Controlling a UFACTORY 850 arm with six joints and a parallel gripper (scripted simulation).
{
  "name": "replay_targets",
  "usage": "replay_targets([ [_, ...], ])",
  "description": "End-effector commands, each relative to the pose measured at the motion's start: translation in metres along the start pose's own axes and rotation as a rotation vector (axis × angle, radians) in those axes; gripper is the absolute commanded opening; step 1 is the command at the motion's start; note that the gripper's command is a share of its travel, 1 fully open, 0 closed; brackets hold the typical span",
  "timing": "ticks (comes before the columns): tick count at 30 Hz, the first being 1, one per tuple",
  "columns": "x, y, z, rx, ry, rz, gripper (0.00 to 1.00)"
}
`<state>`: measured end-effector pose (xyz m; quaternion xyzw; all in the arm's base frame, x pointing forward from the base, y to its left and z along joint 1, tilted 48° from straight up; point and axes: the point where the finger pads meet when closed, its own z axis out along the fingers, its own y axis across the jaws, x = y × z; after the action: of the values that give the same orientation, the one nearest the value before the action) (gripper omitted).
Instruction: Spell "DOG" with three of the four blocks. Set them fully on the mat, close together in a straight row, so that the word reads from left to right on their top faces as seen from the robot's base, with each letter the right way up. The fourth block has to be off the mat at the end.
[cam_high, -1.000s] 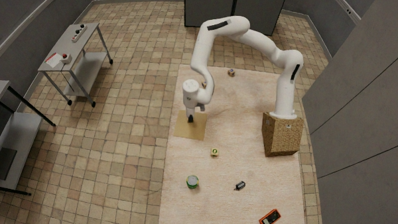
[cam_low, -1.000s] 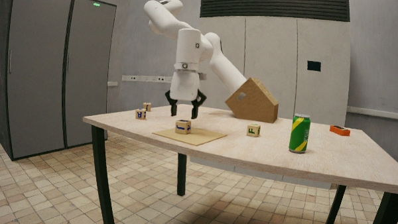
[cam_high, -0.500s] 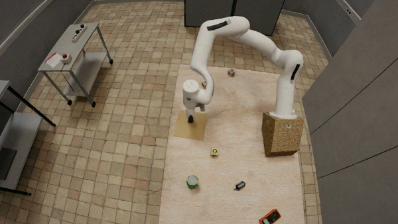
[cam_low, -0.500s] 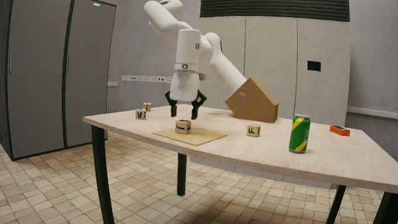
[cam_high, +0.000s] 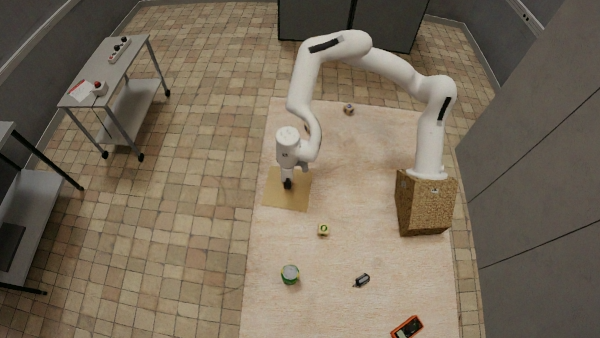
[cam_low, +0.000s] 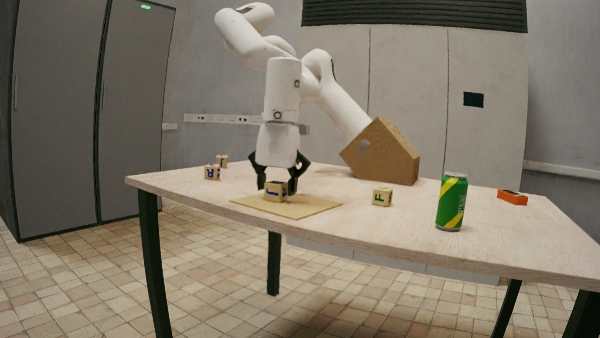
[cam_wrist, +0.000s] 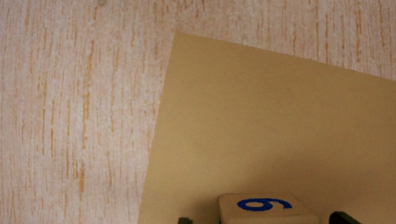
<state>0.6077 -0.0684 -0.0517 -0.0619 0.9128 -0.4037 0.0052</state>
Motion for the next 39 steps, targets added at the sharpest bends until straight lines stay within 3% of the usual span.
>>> replay_targets([
  [1, -0.0012, -0.0001, 0.0069, 0.0, -0.002, 0.001, 0.87],
  [39, -0.0012, -0.0001, 0.0132, 0.0, -0.002, 0.001, 0.87],
])
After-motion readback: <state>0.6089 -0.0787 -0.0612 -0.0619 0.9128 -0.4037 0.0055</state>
